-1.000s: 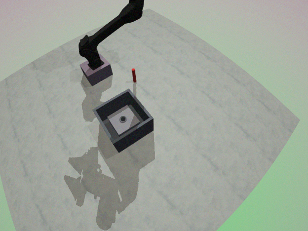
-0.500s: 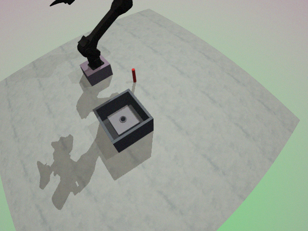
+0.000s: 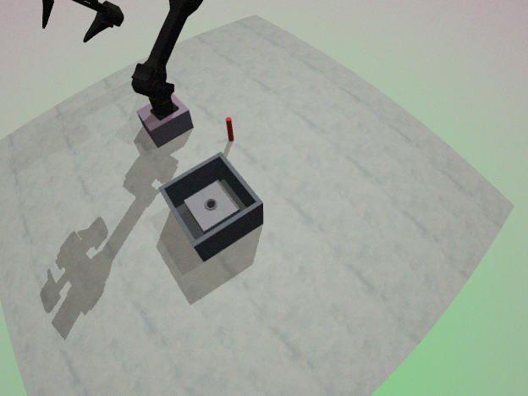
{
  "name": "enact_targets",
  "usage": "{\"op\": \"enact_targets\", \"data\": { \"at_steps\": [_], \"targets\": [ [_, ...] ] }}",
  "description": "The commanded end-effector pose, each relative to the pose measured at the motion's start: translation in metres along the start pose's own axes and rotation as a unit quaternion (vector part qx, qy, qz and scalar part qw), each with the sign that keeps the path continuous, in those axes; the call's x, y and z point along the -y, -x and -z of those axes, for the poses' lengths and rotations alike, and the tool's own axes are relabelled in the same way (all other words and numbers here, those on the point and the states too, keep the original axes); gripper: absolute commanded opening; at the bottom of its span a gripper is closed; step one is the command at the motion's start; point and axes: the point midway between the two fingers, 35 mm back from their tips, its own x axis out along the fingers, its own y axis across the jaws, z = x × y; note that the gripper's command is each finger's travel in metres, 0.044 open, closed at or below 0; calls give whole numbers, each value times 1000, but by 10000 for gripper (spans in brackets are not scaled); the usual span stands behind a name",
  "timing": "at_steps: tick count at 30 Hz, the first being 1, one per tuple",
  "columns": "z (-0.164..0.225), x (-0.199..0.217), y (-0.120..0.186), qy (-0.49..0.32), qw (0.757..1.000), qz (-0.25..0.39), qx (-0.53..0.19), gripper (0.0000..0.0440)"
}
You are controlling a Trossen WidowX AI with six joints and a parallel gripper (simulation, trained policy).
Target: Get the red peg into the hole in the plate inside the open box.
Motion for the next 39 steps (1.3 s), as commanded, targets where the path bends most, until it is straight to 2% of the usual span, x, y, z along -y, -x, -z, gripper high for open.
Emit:
{"op": "enact_targets", "data": {
  "at_steps": [1, 10, 19, 28, 39],
  "targets": [
    [16, 4, -12, 52, 998, 23, -23, 440],
    [64, 15, -31, 189, 976, 60, -86, 440],
    [116, 35, -37, 325, 931, 76, -147, 440],
    [166, 68, -29, 454, 864, 76, -205, 440],
    [213, 130, -5, 593, 758, 69, -263, 440]
  ]
}}
